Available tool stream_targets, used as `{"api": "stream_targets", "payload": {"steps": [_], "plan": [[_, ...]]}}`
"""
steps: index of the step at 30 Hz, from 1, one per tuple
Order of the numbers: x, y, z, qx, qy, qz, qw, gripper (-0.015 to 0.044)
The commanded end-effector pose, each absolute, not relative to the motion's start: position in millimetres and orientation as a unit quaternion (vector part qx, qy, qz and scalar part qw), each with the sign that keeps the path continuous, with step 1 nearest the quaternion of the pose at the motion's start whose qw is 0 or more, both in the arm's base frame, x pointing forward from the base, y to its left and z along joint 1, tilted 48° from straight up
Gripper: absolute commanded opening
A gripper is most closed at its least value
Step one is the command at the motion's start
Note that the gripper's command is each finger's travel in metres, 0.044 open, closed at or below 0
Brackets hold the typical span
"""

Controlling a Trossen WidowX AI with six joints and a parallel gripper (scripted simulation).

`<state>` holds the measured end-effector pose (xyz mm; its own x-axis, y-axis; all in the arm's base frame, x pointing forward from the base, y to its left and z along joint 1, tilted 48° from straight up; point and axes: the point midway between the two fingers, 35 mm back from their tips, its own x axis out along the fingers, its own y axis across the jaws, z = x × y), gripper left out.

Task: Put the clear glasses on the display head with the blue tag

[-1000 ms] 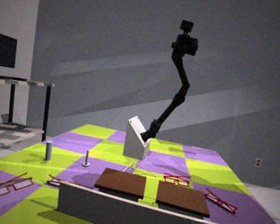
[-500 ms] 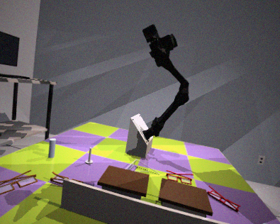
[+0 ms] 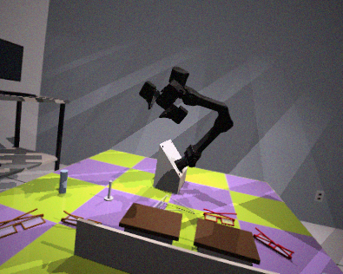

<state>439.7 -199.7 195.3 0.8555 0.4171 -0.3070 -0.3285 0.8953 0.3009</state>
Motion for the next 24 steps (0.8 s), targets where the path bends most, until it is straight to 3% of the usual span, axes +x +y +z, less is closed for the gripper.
{"api": "stream_targets", "payload": {"steps": [1, 8, 14, 19, 24], "plan": [[429.3, -152.4, 137.7, 0.177, 0.275, 0.213, 0.921, 0.02], [385.2, -65.4, 60.5, 0.25, 0.434, 0.247, 0.83, 0.02], [318.1, 1.9, 14.9, 0.281, 0.572, 0.27, 0.722, 0.02], [249.3, 38.4, -4.0, 0.286, 0.665, 0.28, 0.63, 0.02], [241.1, 43.3, -4.6, 0.285, 0.677, 0.282, 0.617, 0.02]]}}
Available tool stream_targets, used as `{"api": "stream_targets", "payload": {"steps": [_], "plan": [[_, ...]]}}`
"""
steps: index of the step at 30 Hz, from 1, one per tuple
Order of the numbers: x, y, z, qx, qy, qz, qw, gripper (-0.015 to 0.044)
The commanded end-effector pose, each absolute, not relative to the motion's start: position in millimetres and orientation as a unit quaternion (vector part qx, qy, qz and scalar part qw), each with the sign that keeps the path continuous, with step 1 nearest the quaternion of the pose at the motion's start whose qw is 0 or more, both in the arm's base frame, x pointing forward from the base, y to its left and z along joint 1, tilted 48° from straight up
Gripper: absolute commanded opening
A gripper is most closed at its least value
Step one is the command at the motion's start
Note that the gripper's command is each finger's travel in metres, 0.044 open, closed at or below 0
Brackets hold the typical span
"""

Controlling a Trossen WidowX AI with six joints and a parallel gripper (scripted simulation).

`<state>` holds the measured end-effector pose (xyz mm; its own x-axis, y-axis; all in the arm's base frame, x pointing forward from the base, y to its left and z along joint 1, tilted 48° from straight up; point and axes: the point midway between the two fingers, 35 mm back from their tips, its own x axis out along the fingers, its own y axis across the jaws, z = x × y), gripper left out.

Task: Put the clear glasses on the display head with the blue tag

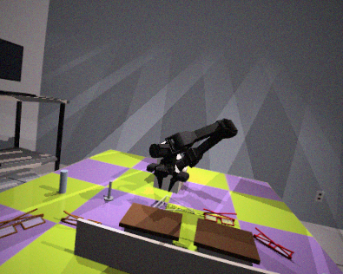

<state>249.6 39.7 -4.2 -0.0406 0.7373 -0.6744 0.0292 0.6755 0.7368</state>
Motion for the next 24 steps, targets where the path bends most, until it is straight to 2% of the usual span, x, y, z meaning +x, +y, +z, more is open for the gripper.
{"api": "stream_targets", "payload": {"steps": [1, 2, 5, 24], "plan": [[242.2, 44.1, -3.8, 0.285, 0.677, 0.282, 0.617, 0.02], [242.2, 44.1, -3.8, 0.285, 0.677, 0.282, 0.617, 0.02], [242.2, 44.1, -3.8, 0.285, 0.677, 0.282, 0.617, 0.0121], [242.7, 52.9, -14.5, 0.285, 0.677, 0.281, 0.618, 0.012]]}}
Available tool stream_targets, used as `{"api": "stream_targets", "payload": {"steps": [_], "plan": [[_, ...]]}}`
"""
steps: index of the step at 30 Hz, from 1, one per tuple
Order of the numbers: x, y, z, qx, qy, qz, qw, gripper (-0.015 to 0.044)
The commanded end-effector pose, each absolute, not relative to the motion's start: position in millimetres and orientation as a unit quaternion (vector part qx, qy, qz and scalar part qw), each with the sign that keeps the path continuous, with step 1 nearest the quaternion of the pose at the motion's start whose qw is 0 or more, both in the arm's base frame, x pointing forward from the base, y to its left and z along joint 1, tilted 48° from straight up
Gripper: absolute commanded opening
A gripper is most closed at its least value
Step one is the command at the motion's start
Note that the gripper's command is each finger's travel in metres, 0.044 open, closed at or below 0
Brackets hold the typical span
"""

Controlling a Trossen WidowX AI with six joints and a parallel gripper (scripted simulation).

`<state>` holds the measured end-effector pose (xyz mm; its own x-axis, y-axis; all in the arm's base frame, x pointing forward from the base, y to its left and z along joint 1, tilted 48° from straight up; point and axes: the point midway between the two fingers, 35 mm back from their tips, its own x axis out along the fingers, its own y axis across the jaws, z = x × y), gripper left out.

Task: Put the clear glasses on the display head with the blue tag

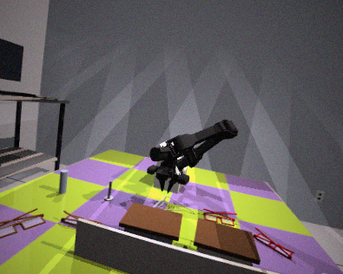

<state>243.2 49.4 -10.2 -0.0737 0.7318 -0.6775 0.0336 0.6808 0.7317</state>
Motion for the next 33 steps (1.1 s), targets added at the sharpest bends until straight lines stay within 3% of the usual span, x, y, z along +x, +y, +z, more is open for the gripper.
{"api": "stream_targets", "payload": {"steps": [1, 33], "plan": [[242.7, 54.0, -15.8, 0.285, 0.677, 0.281, 0.618, 0.012], [238.1, 85.6, -47.5, 0.286, 0.677, 0.282, 0.617, 0.012]]}}
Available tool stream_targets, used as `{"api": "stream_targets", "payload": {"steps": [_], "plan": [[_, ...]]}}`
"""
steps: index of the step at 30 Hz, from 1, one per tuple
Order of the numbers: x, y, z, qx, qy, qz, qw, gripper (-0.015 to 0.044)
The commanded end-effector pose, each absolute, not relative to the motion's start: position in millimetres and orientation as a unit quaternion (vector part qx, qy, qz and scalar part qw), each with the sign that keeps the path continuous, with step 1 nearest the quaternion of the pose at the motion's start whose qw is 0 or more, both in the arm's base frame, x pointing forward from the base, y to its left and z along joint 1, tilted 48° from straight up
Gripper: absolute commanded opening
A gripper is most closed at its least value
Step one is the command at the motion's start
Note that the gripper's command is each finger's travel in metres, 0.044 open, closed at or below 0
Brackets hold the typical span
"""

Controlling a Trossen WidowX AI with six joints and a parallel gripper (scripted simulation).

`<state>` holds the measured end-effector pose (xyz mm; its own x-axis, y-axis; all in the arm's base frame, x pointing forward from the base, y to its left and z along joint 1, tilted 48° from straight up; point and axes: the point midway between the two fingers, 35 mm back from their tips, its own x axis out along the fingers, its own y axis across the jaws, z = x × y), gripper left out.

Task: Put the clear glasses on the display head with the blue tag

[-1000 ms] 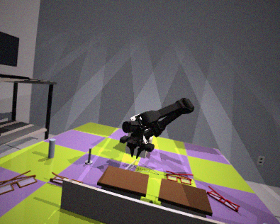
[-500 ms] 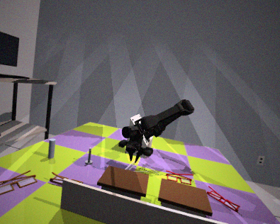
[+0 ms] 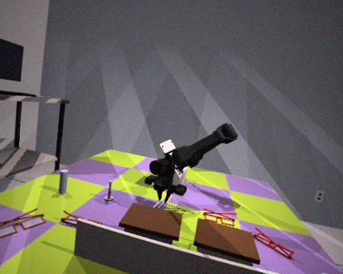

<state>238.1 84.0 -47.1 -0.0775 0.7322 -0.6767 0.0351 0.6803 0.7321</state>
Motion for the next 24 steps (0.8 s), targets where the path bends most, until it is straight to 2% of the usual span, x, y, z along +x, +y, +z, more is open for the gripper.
{"api": "stream_targets", "payload": {"steps": [1, 7, 9, 19, 24], "plan": [[238.1, 85.9, -47.2, 0.286, 0.677, 0.282, 0.617, 0.012], [238.1, 88.6, -44.3, 0.286, 0.677, 0.283, 0.617, 0.012], [237.5, 86.7, -46.4, 0.284, 0.678, 0.282, 0.616, 0.0067], [237.5, 86.7, -46.4, 0.284, 0.678, 0.282, 0.616, 0.0001], [237.5, 86.7, -46.4, 0.284, 0.678, 0.282, 0.616, 0.0]]}}
